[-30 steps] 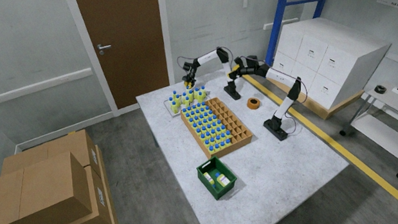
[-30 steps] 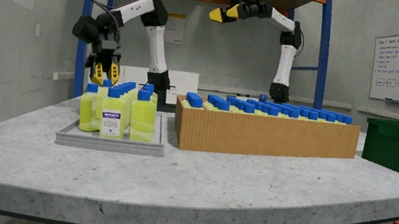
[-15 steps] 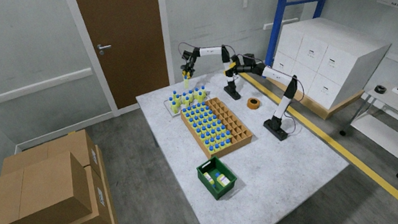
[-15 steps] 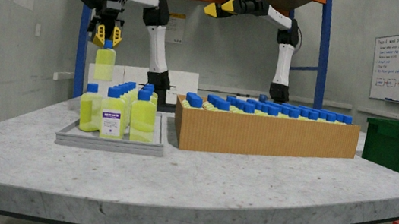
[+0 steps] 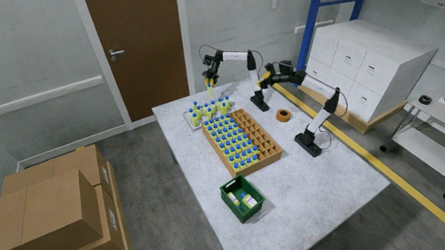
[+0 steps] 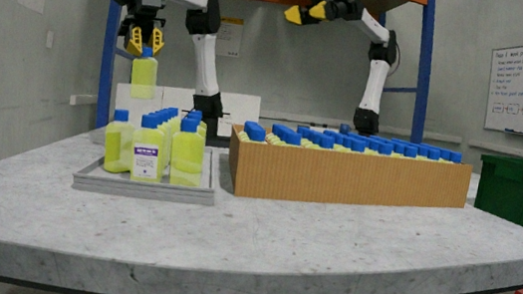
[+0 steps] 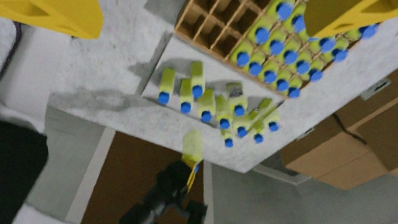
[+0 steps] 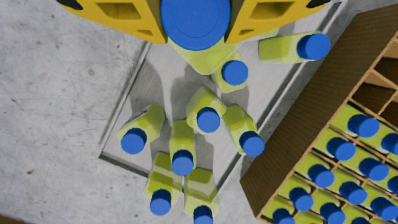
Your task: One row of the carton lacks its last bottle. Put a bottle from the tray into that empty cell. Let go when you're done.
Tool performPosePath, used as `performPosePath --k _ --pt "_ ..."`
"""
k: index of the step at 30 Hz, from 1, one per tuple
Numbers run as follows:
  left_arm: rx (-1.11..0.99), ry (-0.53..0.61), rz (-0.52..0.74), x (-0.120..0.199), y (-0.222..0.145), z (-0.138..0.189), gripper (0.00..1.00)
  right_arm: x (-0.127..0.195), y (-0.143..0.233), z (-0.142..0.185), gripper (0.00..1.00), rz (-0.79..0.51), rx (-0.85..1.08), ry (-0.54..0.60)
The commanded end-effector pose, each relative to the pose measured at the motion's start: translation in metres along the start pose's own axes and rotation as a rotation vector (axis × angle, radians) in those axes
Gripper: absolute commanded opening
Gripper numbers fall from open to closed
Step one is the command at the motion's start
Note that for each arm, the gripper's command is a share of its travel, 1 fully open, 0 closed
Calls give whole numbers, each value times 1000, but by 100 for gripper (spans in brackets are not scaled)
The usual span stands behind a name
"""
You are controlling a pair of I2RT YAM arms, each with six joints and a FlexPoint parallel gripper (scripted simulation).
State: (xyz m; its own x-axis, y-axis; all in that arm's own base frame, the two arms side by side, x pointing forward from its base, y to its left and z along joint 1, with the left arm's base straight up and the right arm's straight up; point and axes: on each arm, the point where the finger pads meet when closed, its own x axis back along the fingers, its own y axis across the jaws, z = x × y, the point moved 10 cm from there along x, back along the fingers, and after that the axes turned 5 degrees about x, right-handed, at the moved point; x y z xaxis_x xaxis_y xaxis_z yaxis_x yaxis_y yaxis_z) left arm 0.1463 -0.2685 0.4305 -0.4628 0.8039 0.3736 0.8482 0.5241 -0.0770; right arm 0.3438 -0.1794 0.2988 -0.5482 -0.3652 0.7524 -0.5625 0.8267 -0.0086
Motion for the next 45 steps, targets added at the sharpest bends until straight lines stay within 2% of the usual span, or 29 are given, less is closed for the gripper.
performPosePath --k 1,8,10,12,15,20,27,29,39,44,45 --pt "8 26 -24 55 11 12 100 13 -1 -13 15 10 20 -17" --pt "33 41 -81 155 24 58 100 29 11 -31 15 72 61 -49" --pt "39 37 -96 177 25 73 100 24 19 -31 15 70 56 -42" --pt "39 37 -96 177 25 73 100 24 19 -31 15 70 56 -42" --pt "47 31 -114 205 25 95 100 21 37 -34 15 73 56 -44" --pt "58 17 -140 237 23 128 100 10 87 -44 15 70 47 -45" --pt "63 -12 -156 260 21 154 100 -9 182 -59 15 51 48 -46" --pt "63 -12 -156 260 21 154 100 -9 182 -59 15 51 48 -46" --pt "67 -44 -163 264 20 153 100 -36 303 -77 15 -9 103 -58" --pt "67 -45 -163 264 20 153 100 -46 350 -88 15 -48 140 -65" --pt "67 -45 -163 264 20 153 100 -46 350 -88 15 -48 140 -65"
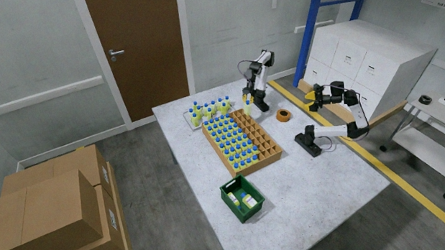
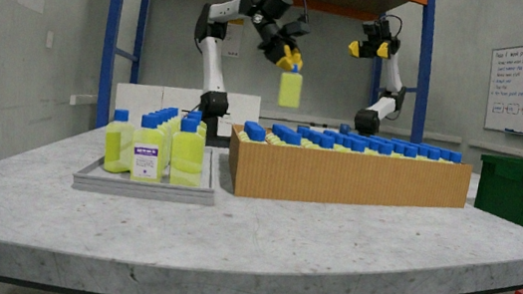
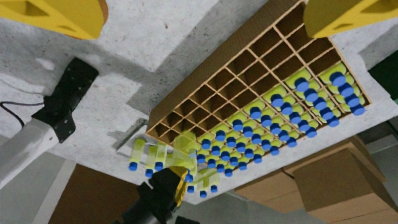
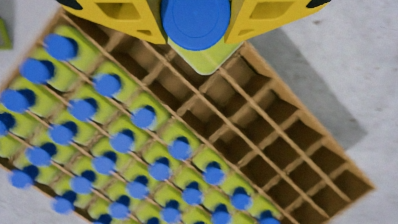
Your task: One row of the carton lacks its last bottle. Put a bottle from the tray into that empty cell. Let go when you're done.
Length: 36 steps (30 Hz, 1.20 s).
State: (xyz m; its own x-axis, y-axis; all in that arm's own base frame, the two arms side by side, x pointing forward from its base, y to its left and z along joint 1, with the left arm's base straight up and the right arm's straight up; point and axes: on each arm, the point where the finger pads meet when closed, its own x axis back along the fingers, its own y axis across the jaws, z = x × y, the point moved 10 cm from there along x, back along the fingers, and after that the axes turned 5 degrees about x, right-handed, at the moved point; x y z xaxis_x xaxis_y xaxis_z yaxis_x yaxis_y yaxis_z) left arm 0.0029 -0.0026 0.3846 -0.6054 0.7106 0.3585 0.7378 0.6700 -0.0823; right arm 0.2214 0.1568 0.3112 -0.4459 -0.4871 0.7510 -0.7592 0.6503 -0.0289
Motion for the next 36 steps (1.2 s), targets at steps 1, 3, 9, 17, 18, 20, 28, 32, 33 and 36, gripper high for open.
performPosePath --k 1,3,9,17,18,20,28,32,33,36 --pt "-4 -14 6 2 -1 -1 100 0 1 -12 15 118 -68 -51" --pt "-2 -8 1 0 -1 -2 100 -4 18 -24 15 102 -50 -70" --pt "-2 -8 1 0 -1 -2 100 -31 57 -27 15 59 -9 -64" --pt "-2 -8 1 0 -1 -2 100 -49 73 -17 15 25 25 -59" --pt "-2 -8 1 0 -1 -2 100 -49 73 -17 15 25 25 -59" --pt "-2 -8 1 0 -1 -2 100 -51 72 -14 15 25 25 -66" --pt "-2 -8 1 0 -1 -2 100 -61 72 1 15 25 26 -35" --pt "-2 -8 1 0 -1 -2 100 -57 72 -4 15 26 25 -53" --pt "-2 -8 1 0 -1 -2 100 -57 72 -4 15 26 25 -53" --pt "-2 -8 1 0 -1 -2 100 -57 72 -4 15 26 25 -52"
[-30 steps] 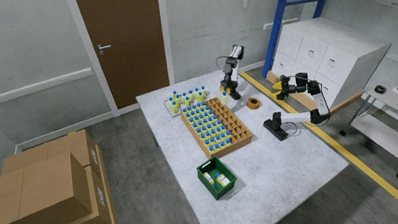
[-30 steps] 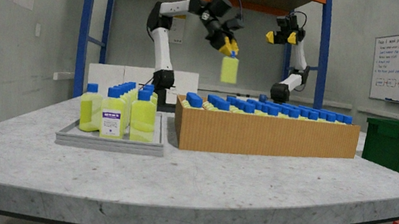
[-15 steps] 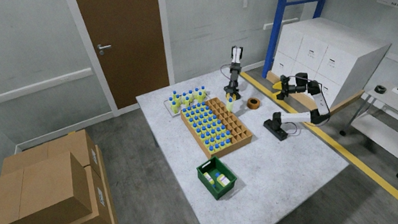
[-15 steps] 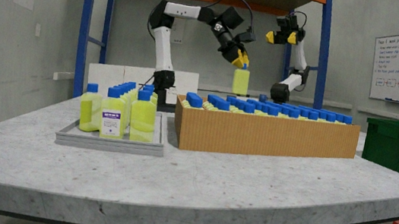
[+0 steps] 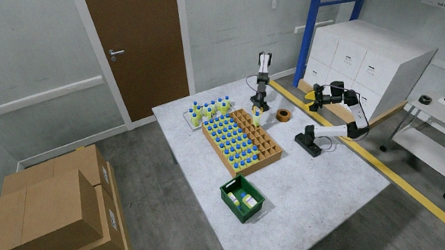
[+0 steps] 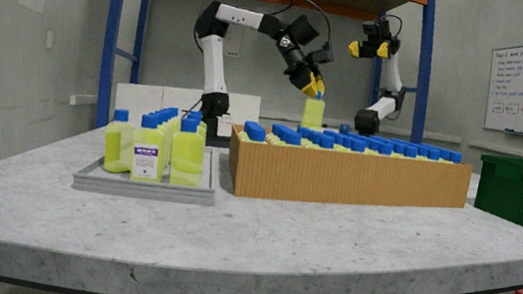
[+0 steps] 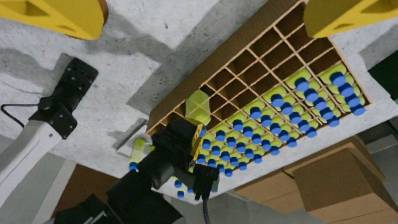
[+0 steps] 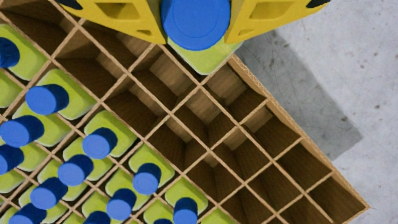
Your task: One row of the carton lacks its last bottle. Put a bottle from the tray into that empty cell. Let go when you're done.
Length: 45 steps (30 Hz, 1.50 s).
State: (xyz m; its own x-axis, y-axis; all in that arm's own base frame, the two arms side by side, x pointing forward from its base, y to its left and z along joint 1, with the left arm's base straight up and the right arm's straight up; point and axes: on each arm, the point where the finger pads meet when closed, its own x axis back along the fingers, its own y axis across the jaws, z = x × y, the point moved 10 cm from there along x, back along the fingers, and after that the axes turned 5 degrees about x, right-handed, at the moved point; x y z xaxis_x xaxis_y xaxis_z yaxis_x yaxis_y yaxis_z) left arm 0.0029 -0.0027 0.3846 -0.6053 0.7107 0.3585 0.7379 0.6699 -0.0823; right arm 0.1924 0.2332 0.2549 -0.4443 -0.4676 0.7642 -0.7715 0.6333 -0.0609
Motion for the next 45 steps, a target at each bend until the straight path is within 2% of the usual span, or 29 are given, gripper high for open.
performPosePath --k 1,9,16,17,21,40,45 --pt "-2 -8 1 0 -1 -2 100 10 -2 -10 15 16 -13 -73" --pt "-2 -8 1 0 -1 -2 100 7 -5 -23 15 20 -16 -63" --pt "-2 -8 1 0 -1 -2 100 10 -6 -24 15 25 -22 -91" --pt "-2 -8 1 0 -1 -2 100 10 -6 -25 15 33 -32 -121" --pt "-2 -8 1 0 -1 -2 100 1 -6 -7 15 36 -39 -120" --pt "-2 -8 1 0 -1 -2 100 4 -6 -12 15 37 -38 -137" --pt "-2 -8 1 0 -1 -2 100 -2 -5 0 15 24 -37 -110"
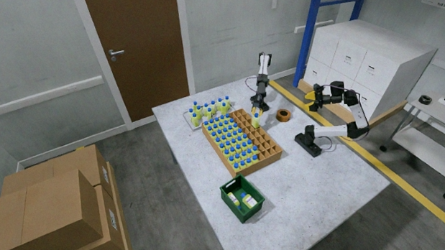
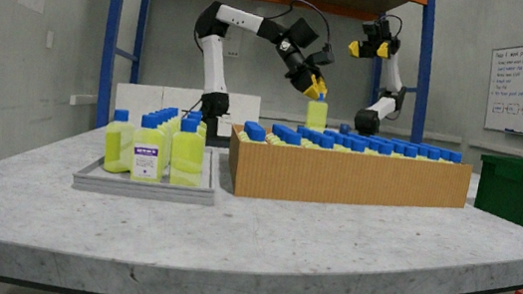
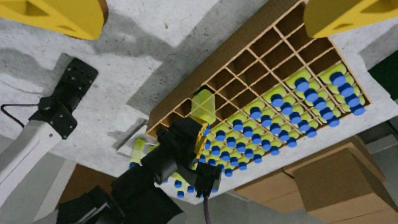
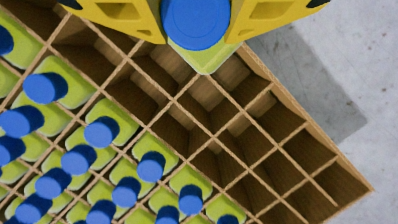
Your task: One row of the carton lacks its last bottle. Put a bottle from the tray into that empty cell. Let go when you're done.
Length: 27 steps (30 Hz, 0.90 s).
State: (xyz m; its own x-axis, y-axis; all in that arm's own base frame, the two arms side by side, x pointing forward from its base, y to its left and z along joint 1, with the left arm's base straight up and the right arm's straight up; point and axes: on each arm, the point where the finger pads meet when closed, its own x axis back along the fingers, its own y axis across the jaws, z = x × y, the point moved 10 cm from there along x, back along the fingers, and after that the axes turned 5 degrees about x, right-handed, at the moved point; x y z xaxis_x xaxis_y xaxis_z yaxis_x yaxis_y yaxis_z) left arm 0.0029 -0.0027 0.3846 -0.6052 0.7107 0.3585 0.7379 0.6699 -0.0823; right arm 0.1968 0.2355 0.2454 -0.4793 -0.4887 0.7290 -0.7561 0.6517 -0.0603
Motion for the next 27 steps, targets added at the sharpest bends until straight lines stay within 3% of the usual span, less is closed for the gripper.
performPosePath --k 1,9,13,27 --pt "-2 -8 1 0 -1 -2 100 9 -3 -5 15 9 -19 -61" --pt "-2 -8 1 0 -1 -2 100 11 -4 -9 15 9 -20 -75" --pt "-2 -8 1 0 -1 -2 100 6 -3 -12 15 -5 0 -7" --pt "-2 -8 1 0 -1 -2 100 4 -1 -2 15 -10 -1 -61"
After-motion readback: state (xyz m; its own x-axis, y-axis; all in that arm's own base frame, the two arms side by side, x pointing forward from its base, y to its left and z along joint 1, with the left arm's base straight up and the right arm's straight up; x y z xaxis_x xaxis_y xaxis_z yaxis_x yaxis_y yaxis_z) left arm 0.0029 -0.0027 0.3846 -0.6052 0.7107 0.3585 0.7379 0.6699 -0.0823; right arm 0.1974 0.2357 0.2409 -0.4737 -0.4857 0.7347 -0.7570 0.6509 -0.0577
